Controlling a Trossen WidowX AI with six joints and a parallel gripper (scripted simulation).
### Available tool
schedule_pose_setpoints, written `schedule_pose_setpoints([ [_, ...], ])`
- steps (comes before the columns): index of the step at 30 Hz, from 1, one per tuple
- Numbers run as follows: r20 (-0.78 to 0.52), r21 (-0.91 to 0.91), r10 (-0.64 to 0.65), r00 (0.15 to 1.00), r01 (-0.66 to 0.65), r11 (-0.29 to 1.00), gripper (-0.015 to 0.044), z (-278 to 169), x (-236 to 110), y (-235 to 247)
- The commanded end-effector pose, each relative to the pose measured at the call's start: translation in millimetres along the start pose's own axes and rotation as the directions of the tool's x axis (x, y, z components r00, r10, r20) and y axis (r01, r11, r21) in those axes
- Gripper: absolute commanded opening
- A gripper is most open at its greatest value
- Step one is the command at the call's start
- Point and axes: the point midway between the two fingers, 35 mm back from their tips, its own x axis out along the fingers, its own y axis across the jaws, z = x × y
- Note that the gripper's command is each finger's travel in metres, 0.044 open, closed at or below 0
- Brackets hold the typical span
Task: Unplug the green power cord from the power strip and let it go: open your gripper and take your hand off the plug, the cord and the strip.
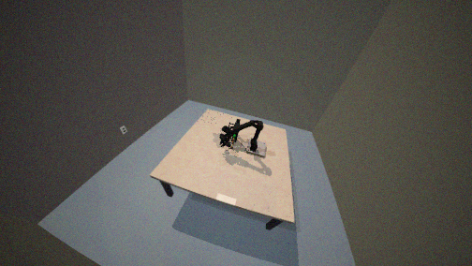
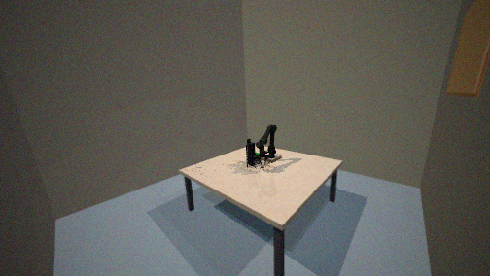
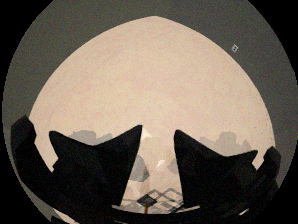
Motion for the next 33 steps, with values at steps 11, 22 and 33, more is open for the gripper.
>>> schedule_pose_setpoints([
  [11,-0.516,-0.628,-0.07,0.853,-0.322,0.709,0.016,-56,-113,-12],
  [22,-0.594,-0.655,-0.054,0.803,-0.444,0.611,0.016,-66,-136,-7],
  [33,-0.594,-0.655,-0.054,0.803,-0.444,0.611,0.016,-65,-136,-8],
])
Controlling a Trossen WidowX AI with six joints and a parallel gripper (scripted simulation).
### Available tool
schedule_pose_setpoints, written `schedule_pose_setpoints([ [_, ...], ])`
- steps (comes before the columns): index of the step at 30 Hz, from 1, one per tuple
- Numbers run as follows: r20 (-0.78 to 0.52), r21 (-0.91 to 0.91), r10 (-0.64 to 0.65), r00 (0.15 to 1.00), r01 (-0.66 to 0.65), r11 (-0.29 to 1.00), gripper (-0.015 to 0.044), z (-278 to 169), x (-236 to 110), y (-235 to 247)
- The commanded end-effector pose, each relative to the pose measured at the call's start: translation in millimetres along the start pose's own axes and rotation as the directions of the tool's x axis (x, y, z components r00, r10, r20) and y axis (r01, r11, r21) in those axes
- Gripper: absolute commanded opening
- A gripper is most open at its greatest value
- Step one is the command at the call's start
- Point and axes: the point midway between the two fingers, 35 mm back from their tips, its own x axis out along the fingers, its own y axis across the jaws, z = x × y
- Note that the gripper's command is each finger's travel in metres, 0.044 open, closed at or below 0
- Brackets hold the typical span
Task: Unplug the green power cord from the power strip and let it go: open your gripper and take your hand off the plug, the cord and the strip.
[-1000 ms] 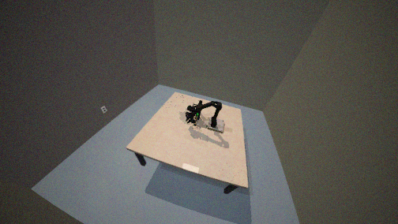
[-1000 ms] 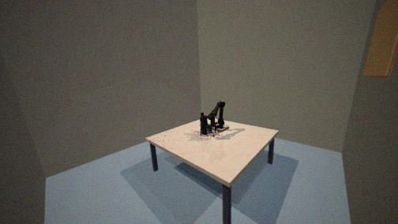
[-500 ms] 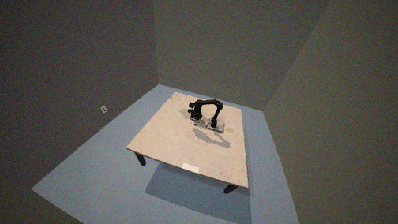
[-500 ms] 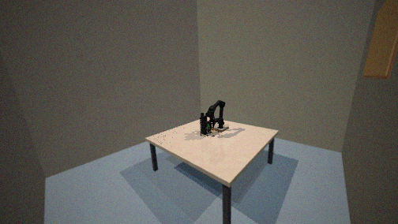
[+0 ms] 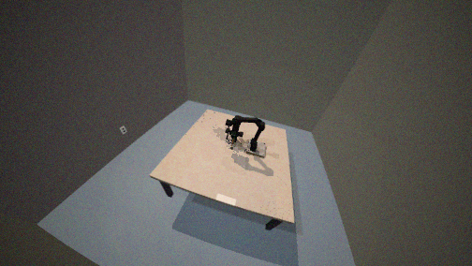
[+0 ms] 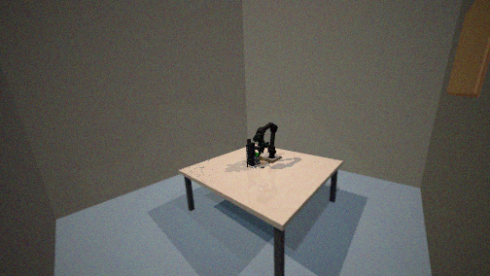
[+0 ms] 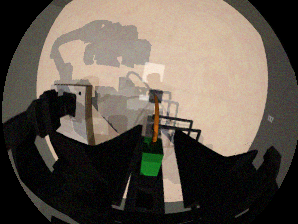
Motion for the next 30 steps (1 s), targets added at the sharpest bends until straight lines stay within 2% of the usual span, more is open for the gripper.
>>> schedule_pose_setpoints([
  [1,-0.007,-0.01,0.0,1.0,-0.001,1.0,0.016,-3,-1,0],
  [30,-0.01,-0.01,0.001,1.0,-0.001,1.0,0.016,-42,0,1],
])
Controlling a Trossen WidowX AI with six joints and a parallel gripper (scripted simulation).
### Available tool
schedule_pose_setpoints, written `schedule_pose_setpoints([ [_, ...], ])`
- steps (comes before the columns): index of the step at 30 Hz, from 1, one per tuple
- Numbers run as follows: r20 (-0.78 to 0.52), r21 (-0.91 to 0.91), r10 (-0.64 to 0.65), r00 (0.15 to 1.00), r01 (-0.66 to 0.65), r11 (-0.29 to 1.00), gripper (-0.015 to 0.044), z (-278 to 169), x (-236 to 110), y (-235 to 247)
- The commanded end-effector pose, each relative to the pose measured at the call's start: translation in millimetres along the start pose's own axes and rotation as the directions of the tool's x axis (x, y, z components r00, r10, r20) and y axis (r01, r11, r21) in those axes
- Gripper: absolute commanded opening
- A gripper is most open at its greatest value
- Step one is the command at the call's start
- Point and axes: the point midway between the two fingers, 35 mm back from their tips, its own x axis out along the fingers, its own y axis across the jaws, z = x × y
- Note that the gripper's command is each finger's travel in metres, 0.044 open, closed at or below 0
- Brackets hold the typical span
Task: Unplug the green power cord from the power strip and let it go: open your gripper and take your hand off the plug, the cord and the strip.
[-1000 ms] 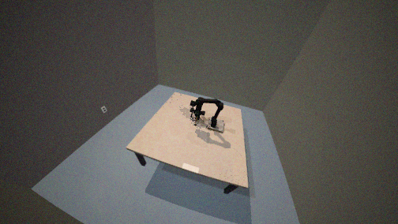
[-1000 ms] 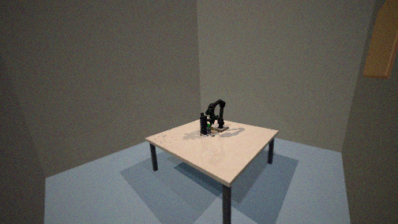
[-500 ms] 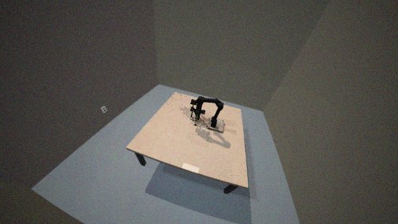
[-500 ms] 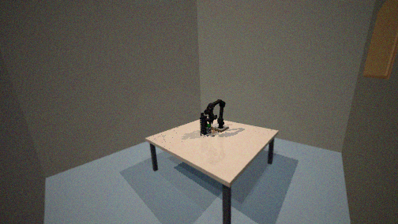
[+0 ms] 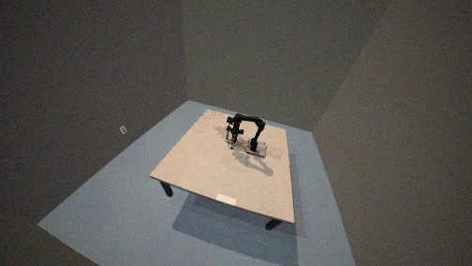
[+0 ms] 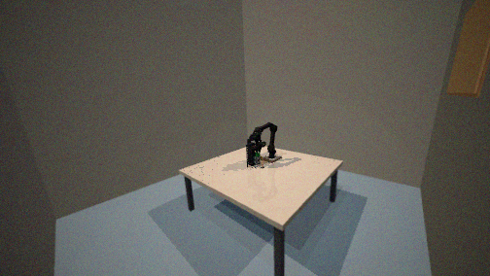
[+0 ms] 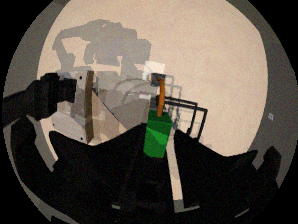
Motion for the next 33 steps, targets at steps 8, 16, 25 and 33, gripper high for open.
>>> schedule_pose_setpoints([
  [8,-0.005,-0.005,0.002,1.0,-0.002,1.0,0.016,-2,12,0],
  [16,0.0,0.0,0.002,1.0,-0.002,1.0,0.0042,-1,9,0],
  [25,0.0,0.0,0.002,1.0,-0.002,1.0,0.0,0,9,0],
  [33,0.0,-0.001,0.002,1.0,-0.002,1.0,0.0,12,9,-1],
])
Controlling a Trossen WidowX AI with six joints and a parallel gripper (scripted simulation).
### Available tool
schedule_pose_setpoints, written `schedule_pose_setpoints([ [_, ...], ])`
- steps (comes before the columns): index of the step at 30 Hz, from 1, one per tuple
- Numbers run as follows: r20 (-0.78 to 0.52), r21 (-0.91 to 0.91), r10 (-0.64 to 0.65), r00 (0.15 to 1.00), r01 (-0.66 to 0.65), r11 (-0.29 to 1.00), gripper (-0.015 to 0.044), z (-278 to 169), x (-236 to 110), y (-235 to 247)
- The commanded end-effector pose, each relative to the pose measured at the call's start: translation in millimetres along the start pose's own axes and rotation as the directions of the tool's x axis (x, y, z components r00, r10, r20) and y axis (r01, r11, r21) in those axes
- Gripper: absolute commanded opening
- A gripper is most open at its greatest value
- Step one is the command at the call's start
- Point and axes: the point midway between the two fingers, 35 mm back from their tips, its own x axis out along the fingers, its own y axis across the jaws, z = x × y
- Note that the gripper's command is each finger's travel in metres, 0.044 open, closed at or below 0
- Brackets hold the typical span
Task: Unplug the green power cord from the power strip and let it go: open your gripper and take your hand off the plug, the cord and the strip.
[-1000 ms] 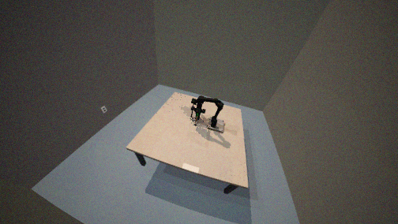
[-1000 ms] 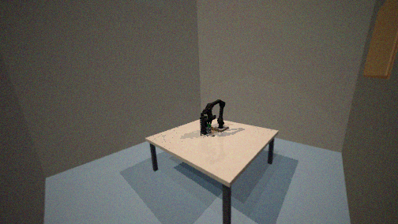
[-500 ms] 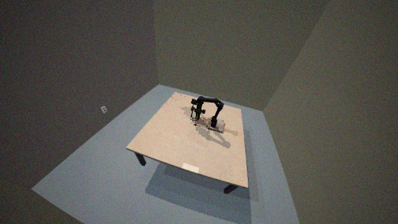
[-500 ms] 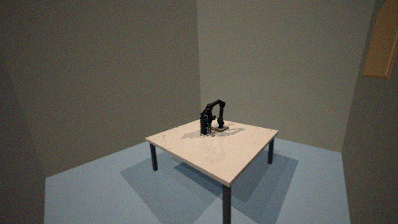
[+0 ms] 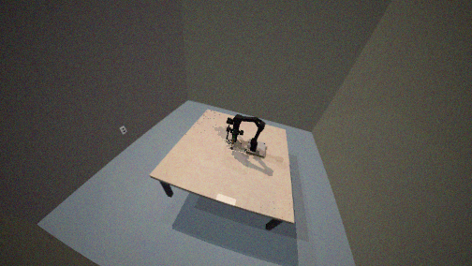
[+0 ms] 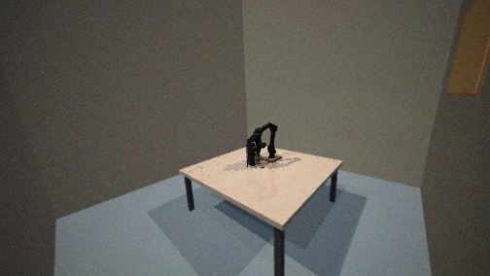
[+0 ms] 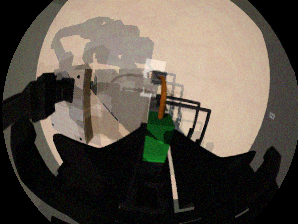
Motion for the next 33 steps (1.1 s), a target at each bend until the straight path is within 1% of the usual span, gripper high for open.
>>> schedule_pose_setpoints([
  [1,0.024,-0.005,-0.001,1.0,0.001,1.0,0.0,14,0,-1],
  [21,0.024,-0.007,-0.001,1.0,0.001,1.0,0.0,47,-1,0],
  [25,0.022,-0.009,-0.001,1.0,0.001,1.0,0.0105,38,0,-1],
  [33,0.022,-0.009,-0.001,1.0,0.001,1.0,0.0315,38,0,-1],
])
